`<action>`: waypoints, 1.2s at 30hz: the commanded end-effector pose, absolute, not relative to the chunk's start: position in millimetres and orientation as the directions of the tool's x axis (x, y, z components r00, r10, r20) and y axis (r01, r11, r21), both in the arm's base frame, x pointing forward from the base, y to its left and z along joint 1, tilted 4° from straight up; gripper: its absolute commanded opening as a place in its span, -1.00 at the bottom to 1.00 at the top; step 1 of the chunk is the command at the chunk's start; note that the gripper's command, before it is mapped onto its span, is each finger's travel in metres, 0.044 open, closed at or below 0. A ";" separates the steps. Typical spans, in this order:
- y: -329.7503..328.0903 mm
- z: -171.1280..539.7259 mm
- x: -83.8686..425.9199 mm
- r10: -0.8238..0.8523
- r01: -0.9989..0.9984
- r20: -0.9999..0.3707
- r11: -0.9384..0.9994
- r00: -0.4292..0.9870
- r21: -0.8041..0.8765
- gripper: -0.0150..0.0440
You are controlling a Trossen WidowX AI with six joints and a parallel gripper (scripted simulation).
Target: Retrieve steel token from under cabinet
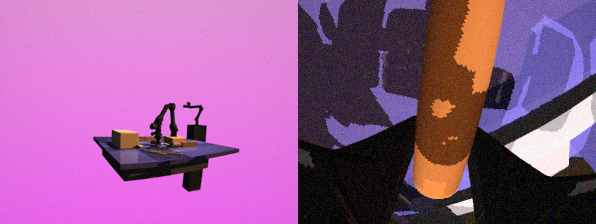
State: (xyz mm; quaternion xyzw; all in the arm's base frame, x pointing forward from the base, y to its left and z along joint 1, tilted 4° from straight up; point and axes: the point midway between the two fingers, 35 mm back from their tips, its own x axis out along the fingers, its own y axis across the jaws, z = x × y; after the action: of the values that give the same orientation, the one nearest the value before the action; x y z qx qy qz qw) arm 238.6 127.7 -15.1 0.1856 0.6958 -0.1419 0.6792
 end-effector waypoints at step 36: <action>88.0 -13.4 248.7 0.068 0.448 -0.998 0.892 0.016 0.068 -0.49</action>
State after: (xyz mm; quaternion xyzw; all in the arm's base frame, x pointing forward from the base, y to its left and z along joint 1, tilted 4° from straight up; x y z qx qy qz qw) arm 244.0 90.3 -17.2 0.1858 0.6955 -0.1420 0.6794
